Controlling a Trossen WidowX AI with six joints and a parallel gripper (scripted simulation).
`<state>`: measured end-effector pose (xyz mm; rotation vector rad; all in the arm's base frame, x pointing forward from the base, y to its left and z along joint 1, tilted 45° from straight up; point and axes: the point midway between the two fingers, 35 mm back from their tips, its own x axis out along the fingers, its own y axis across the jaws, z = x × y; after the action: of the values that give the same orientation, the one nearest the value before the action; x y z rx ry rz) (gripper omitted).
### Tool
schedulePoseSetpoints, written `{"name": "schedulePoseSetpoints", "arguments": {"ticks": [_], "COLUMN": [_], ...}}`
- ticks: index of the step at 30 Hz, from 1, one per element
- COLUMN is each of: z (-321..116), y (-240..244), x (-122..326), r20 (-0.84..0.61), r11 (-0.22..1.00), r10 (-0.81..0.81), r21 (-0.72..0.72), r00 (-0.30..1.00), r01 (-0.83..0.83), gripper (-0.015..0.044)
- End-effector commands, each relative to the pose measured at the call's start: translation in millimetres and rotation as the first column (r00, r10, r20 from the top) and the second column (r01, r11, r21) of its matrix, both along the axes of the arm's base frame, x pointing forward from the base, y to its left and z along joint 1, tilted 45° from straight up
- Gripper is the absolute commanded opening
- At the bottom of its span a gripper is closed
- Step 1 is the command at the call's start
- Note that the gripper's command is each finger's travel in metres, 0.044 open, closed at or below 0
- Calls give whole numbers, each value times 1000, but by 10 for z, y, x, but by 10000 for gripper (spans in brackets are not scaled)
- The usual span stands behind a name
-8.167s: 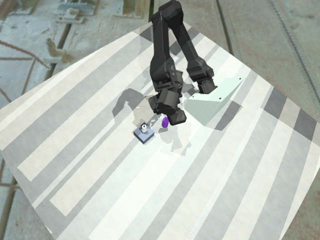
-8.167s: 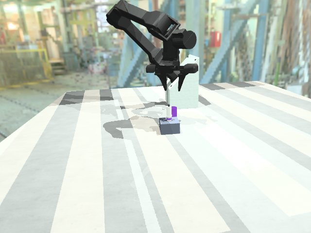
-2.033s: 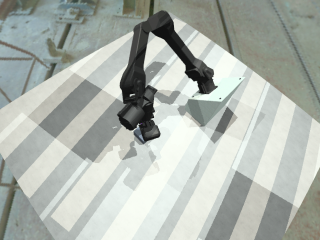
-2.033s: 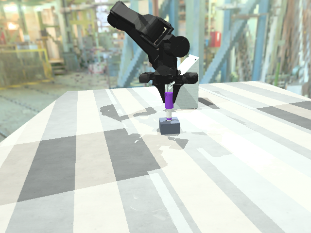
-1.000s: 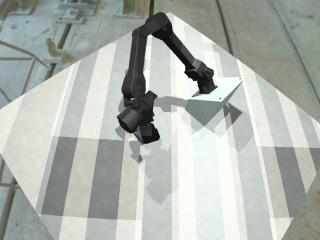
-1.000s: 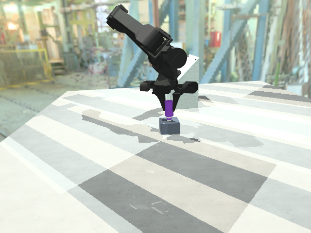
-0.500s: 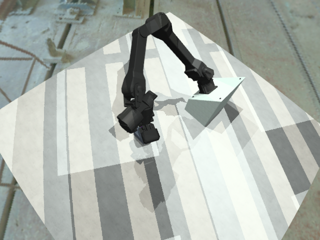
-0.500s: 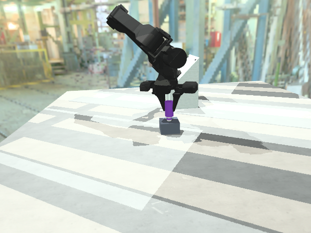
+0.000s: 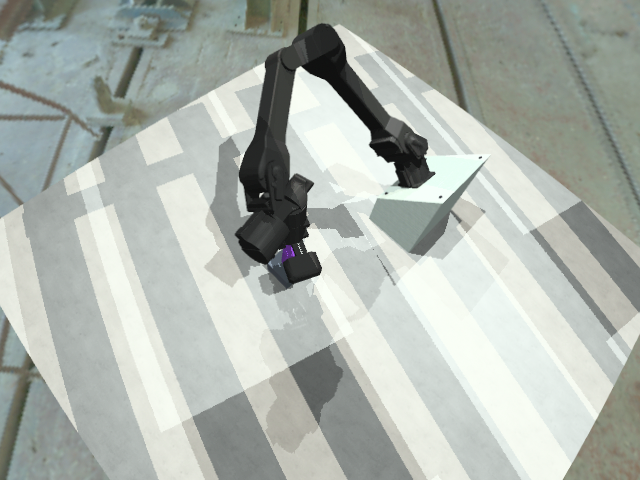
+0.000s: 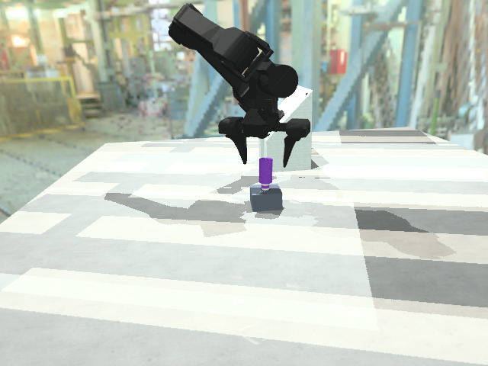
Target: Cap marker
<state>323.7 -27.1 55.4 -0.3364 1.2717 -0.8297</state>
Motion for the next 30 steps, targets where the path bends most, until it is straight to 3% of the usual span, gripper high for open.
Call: {"name": "schedulePoseSetpoints", "arguments": {"ticks": [1, 5, 12, 22, 30], "z": [348, 371, 282, 279, 279], "y": [374, 395, 341, 339, 339], "x": [-14, -21, -42, -43, -43], "r20": [23, 23, -264, -274, -274], "r11": [1000, 1000, 954, 951, 951], "r10": [14, 14, 292, 300, 300], "r21": [9, 8, 15, 17, 17], "r00": [1000, 1000, 919, 914, 914], "r01": [-14, -14, -298, -307, -307], "gripper": [440, 440, 256, 0, 0]}}
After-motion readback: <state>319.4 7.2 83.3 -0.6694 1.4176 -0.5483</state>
